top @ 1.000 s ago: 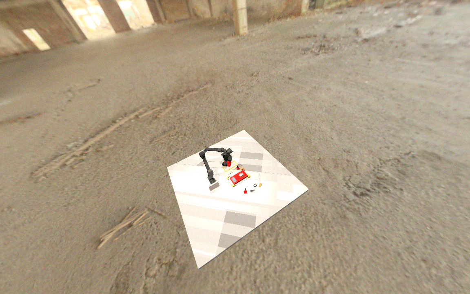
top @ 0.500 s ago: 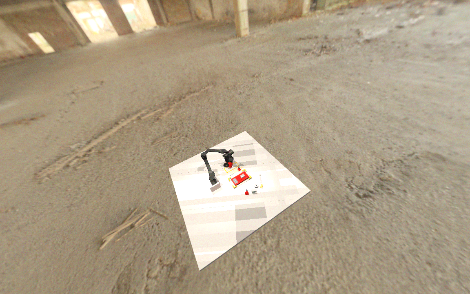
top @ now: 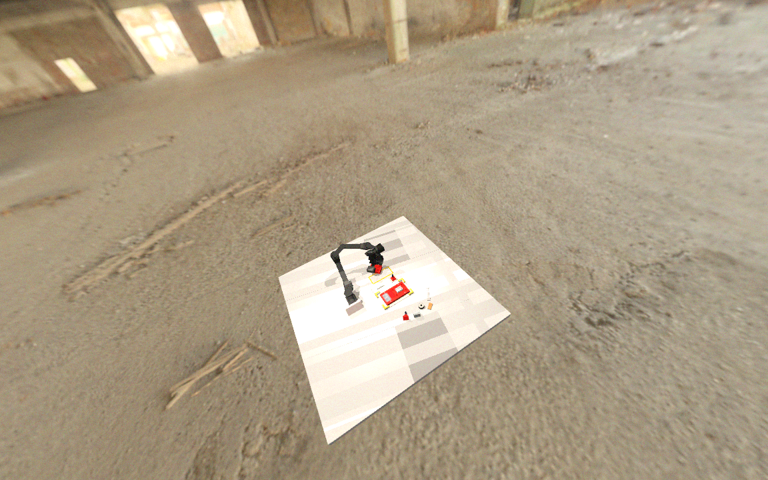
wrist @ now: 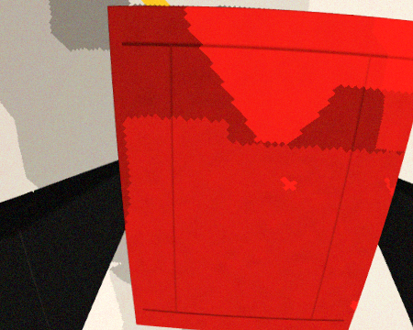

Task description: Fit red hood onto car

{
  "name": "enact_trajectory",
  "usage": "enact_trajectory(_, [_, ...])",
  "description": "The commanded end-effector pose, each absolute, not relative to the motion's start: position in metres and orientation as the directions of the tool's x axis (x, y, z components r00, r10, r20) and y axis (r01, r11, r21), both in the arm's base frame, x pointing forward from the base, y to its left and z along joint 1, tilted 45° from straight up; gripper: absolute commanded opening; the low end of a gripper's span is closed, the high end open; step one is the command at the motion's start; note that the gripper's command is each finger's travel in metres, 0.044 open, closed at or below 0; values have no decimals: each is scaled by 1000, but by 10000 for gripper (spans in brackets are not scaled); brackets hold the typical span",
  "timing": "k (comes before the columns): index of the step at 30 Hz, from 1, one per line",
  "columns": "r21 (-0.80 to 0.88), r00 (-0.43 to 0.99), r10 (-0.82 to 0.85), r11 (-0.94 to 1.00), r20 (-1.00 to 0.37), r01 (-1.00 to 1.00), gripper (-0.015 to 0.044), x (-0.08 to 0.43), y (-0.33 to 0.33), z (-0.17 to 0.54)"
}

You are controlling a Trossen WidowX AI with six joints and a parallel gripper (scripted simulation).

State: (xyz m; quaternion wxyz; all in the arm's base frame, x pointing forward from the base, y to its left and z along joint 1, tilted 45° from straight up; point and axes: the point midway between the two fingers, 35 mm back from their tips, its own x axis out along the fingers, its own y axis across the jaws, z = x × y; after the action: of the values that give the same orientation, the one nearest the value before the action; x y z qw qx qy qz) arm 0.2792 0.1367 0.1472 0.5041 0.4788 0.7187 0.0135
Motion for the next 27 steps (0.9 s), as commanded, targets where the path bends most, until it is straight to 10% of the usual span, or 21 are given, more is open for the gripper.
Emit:
enact_trajectory(1, [507,-33,705,541,-708,671,0,280,129,156])
enact_trajectory(27, [517,-28,701,553,-713,653,0,288,85,189])
